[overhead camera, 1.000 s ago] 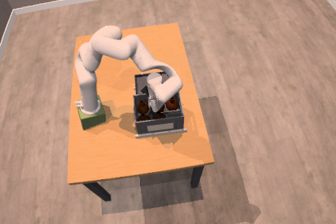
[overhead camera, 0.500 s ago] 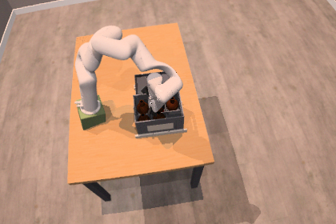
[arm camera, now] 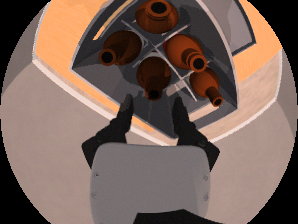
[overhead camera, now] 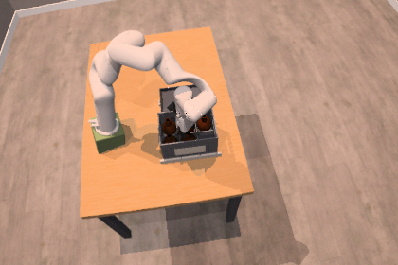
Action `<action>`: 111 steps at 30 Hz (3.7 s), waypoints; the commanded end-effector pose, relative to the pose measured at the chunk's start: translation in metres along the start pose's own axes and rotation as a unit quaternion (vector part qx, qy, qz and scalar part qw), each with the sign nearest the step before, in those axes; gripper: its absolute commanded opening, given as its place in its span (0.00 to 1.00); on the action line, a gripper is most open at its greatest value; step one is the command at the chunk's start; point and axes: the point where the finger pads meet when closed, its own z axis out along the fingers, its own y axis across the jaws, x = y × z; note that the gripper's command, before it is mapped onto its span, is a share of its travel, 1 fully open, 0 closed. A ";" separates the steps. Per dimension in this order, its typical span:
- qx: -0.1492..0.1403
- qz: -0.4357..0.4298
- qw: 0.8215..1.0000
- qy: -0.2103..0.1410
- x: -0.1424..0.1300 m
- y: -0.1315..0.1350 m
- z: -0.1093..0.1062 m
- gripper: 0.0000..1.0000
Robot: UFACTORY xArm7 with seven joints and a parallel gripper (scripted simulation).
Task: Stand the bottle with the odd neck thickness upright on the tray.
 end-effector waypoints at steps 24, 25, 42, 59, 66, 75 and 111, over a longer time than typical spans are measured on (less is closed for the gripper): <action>-0.001 0.000 1.000 -0.001 -0.001 0.000 0.008 0.65; -0.001 0.000 1.000 -0.001 -0.001 0.000 0.009 0.65; -0.001 0.000 1.000 -0.001 -0.001 0.000 0.027 0.65; -0.001 0.000 1.000 -0.001 -0.001 0.000 0.039 0.65; -0.001 0.000 1.000 -0.001 -0.001 0.000 0.040 0.65; -0.001 0.000 1.000 -0.001 -0.001 0.000 0.040 0.65; -0.001 0.000 1.000 -0.001 -0.001 0.000 0.040 0.00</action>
